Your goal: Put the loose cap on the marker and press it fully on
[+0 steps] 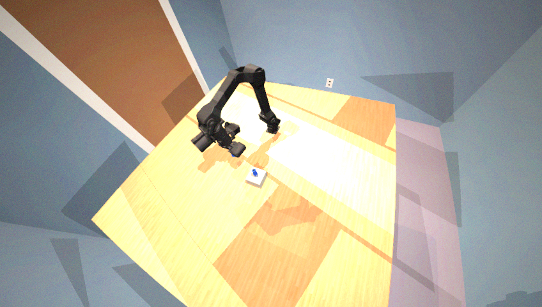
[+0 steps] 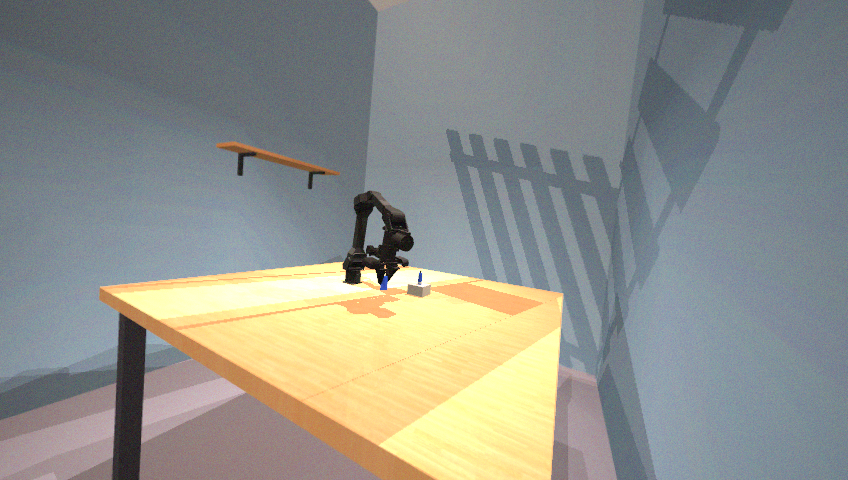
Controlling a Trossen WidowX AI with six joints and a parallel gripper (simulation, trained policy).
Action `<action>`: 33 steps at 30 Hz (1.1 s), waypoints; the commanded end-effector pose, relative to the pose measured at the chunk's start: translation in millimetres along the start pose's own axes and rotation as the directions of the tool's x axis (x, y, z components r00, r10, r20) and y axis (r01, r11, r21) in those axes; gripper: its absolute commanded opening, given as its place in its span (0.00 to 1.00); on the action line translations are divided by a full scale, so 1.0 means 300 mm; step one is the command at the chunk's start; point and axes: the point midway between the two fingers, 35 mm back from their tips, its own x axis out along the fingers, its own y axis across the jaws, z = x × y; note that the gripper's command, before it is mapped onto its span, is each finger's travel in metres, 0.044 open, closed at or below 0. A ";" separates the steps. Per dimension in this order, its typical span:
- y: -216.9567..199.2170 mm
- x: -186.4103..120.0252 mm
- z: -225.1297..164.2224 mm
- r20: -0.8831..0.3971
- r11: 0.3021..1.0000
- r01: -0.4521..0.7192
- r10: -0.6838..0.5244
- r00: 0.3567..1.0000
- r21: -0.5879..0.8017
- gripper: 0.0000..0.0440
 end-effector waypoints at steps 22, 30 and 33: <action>-0.222 -0.190 -0.087 -0.112 0.997 -0.009 0.000 0.994 -0.074 0.12; -0.310 -0.225 -0.103 -0.119 0.988 -0.009 -0.009 0.993 -0.154 0.10; -0.344 -0.234 -0.107 -0.119 0.983 -0.010 -0.012 0.993 -0.183 0.09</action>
